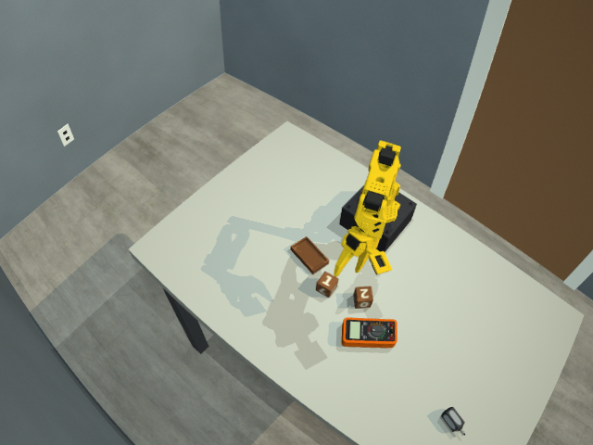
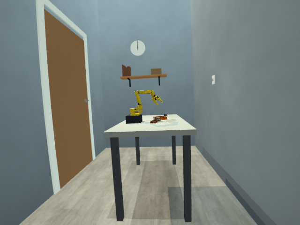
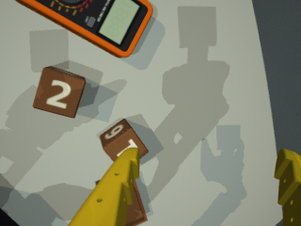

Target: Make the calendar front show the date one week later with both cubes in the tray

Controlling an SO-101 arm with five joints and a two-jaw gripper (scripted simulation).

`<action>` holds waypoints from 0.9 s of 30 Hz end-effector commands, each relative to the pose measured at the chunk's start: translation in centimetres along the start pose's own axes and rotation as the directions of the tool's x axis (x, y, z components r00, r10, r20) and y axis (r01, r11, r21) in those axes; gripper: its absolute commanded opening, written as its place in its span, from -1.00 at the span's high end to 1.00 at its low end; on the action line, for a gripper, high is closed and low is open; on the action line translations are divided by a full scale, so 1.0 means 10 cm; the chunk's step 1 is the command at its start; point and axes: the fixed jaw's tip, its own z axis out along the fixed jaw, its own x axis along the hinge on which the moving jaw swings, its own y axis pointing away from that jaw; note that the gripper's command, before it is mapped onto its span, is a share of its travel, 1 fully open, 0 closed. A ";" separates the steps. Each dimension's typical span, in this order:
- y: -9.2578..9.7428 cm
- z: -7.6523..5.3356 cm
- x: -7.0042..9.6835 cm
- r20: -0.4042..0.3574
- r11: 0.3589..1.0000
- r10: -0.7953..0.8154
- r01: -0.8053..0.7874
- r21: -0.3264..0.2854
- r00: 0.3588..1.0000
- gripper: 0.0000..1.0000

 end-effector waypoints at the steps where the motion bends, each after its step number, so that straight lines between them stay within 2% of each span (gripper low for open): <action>1: 0.05 0.02 -0.15 0.026 0.994 0.109 -0.109 -0.014 0.994 0.30; 13: 0.31 0.05 -0.49 0.048 0.914 0.400 -0.395 -0.094 0.915 0.30; 27: 0.40 0.06 -0.59 0.042 0.866 0.492 -0.484 -0.124 0.870 0.30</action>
